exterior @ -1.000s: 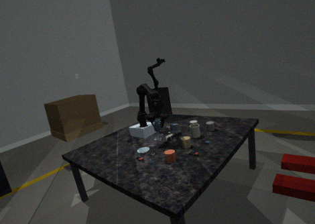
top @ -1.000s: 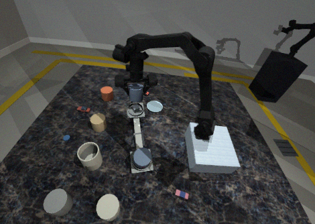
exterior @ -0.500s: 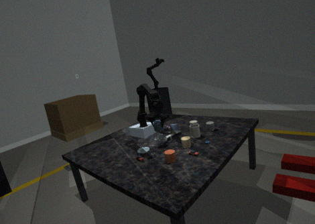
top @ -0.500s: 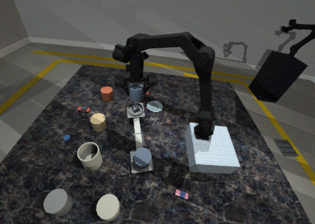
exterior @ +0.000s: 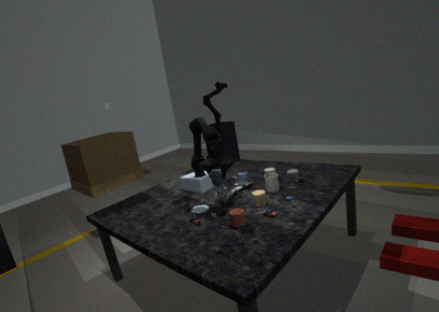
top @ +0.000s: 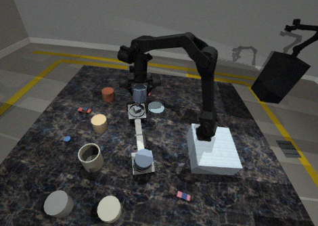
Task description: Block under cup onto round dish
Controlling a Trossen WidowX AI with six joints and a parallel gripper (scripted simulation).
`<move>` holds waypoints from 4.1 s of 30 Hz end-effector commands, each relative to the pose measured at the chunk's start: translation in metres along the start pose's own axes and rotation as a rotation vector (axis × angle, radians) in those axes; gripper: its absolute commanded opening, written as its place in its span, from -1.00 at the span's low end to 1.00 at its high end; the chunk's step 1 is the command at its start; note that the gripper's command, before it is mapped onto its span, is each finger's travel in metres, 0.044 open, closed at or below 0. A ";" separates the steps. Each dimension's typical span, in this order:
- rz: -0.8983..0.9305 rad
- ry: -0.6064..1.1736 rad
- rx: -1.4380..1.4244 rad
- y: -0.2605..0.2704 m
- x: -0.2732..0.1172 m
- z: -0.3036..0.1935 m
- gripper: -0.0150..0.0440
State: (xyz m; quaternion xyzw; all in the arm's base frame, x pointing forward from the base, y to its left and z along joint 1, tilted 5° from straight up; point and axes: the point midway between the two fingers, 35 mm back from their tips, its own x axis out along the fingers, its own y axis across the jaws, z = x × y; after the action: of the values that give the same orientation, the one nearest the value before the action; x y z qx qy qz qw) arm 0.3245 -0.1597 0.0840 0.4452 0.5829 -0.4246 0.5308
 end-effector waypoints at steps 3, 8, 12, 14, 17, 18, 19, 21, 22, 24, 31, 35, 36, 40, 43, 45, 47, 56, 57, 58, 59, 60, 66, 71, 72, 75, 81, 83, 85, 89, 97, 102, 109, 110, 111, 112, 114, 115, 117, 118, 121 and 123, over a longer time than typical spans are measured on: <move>0.005 -0.013 0.010 -0.031 0.009 0.027 -0.49; 0.005 -0.016 0.010 -0.056 0.019 0.043 -0.49; 0.005 -0.019 0.010 -0.078 0.027 0.054 -0.49; 0.004 -0.020 0.010 -0.088 0.031 0.059 -0.49; 0.004 -0.021 0.009 -0.105 0.038 0.066 -0.49; 0.003 -0.022 0.009 -0.111 0.040 0.067 -0.49; 0.003 -0.022 0.009 -0.116 0.042 0.069 -0.49; 0.003 -0.023 0.009 -0.127 0.046 0.072 -0.49; 0.002 -0.023 0.009 -0.133 0.048 0.074 -0.49; 0.001 -0.025 0.013 -0.145 0.052 0.076 -0.49; -0.003 -0.027 0.023 -0.185 0.067 0.080 -0.49; -0.004 -0.026 0.016 -0.207 0.075 0.080 -0.49; -0.005 -0.026 0.014 -0.212 0.077 0.080 -0.49; -0.006 -0.025 0.009 -0.225 0.082 0.078 -0.49; -0.006 -0.025 0.009 -0.225 0.085 0.079 -0.49; -0.006 -0.025 0.009 -0.225 0.092 0.079 -0.49; -0.006 -0.025 0.009 -0.225 0.101 0.079 -0.49; -0.006 -0.025 0.009 -0.225 0.122 0.079 -0.49; -0.006 -0.025 0.009 -0.225 0.123 0.079 -0.49; -0.006 -0.025 0.009 -0.225 0.124 0.079 -0.49; -0.006 -0.025 0.009 -0.225 0.125 0.079 -0.49; -0.006 -0.025 0.009 -0.225 0.127 0.079 -0.49; -0.006 -0.025 0.009 -0.225 0.137 0.080 -0.49; -0.004 -0.017 0.011 -0.225 0.136 0.078 -0.31; -0.004 -0.017 0.011 -0.225 0.136 0.078 -0.22; -0.004 -0.017 0.011 -0.225 0.136 0.078 0.04; -0.004 -0.017 0.011 -0.225 0.136 0.078 0.58; -0.004 -0.017 0.011 -0.225 0.136 0.078 0.75; -0.004 -0.018 0.011 -0.225 0.133 0.078 0.93; -0.005 -0.025 0.009 -0.225 0.085 0.079 1.00; -0.003 -0.033 -0.005 -0.222 0.079 0.079 0.82; 0.008 -0.069 -0.084 -0.201 0.066 0.082 0.39; 0.015 -0.059 -0.156 -0.136 0.054 0.071 0.39; 0.016 -0.056 -0.173 -0.120 0.051 0.066 0.39; 0.017 -0.053 -0.190 -0.104 0.049 0.060 0.39; 0.017 -0.049 -0.207 -0.089 0.046 0.053 0.39; 0.017 -0.042 -0.237 -0.062 0.042 0.039 0.39; 0.017 -0.038 -0.253 -0.049 0.039 0.030 0.39; 0.015 -0.031 -0.283 -0.024 0.035 0.012 0.39; 0.014 -0.028 -0.297 -0.013 0.033 0.002 0.39; 0.010 -0.020 -0.329 0.011 0.029 -0.021 0.39; 0.010 -0.019 -0.332 0.013 0.029 -0.023 0.39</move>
State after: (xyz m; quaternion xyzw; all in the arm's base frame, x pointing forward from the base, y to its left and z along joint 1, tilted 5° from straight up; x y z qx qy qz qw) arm 0.3207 -0.1494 0.0534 0.3520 0.6325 -0.3267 0.6078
